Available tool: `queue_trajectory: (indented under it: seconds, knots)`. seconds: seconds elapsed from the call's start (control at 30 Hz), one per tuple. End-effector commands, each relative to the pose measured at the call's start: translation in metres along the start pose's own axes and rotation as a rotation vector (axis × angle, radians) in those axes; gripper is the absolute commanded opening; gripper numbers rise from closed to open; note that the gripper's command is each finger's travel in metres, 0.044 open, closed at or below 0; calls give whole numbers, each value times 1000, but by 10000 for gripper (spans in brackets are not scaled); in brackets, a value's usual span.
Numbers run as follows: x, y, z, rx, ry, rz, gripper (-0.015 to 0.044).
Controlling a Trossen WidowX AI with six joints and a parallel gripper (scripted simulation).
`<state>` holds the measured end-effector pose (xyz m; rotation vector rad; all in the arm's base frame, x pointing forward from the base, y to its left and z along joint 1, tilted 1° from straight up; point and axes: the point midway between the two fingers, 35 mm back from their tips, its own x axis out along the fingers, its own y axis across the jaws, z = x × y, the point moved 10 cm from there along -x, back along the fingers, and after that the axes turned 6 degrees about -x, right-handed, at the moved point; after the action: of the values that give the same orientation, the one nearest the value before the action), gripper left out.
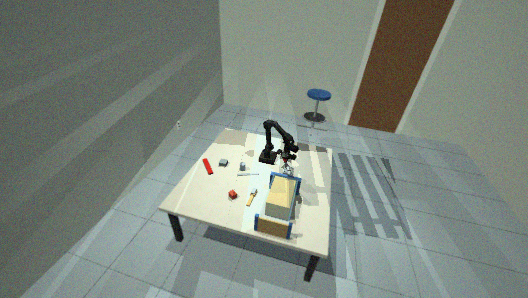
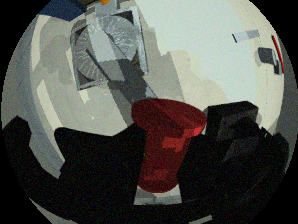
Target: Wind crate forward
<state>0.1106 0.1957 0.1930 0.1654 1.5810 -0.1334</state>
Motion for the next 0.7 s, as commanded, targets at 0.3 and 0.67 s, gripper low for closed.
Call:
queue_trajectory:
  seconds: [0.3, 0.67]
  knots:
    - [-2, -19, 16, 9, -15, -12, 0]
    - [-3, -27, 30, 9, -16, -13, 0]
